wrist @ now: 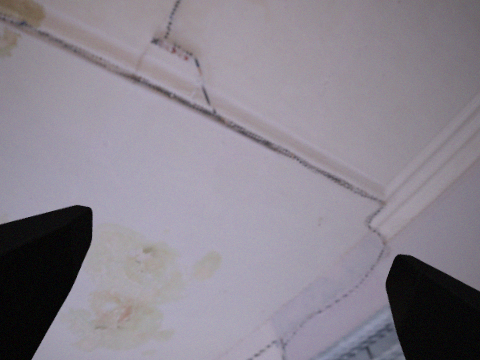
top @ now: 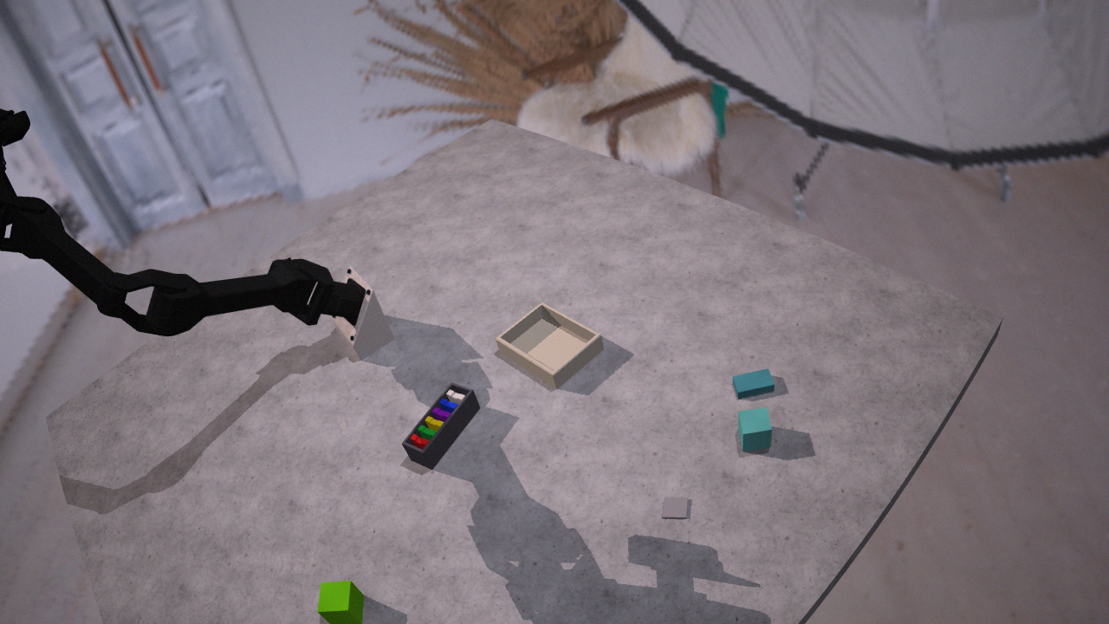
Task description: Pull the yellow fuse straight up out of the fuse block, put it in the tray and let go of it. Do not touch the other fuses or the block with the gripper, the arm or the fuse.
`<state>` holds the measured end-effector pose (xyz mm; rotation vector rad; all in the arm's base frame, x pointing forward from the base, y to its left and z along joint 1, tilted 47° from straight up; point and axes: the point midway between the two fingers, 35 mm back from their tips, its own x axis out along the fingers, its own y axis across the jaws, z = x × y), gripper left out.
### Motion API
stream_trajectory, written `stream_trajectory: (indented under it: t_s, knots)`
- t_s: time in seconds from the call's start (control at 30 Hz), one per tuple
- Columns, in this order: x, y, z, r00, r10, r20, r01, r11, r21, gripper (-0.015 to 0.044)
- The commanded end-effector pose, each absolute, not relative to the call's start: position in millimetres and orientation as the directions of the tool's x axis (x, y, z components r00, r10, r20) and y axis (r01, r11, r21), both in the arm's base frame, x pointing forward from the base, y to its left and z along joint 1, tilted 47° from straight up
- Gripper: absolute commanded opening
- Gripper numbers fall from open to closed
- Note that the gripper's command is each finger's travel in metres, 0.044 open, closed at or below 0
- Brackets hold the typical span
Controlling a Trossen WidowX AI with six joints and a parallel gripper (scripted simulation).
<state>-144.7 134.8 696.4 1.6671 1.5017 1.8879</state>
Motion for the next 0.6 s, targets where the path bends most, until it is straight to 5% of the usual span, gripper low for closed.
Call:
stream_trajectory:
  t_s: [0.0,0.4,0.57]
  knots:
    - [-146,136,695,-0.338,0.713,0.615,0.434,-0.462,0.774,0.0374]
    - [-160,245,622,-0.162,0.907,0.389,-0.051,-0.401,0.914,0.0065]
    - [-147,301,577,-0.045,0.965,0.258,-0.294,-0.26,0.92,0.0065]
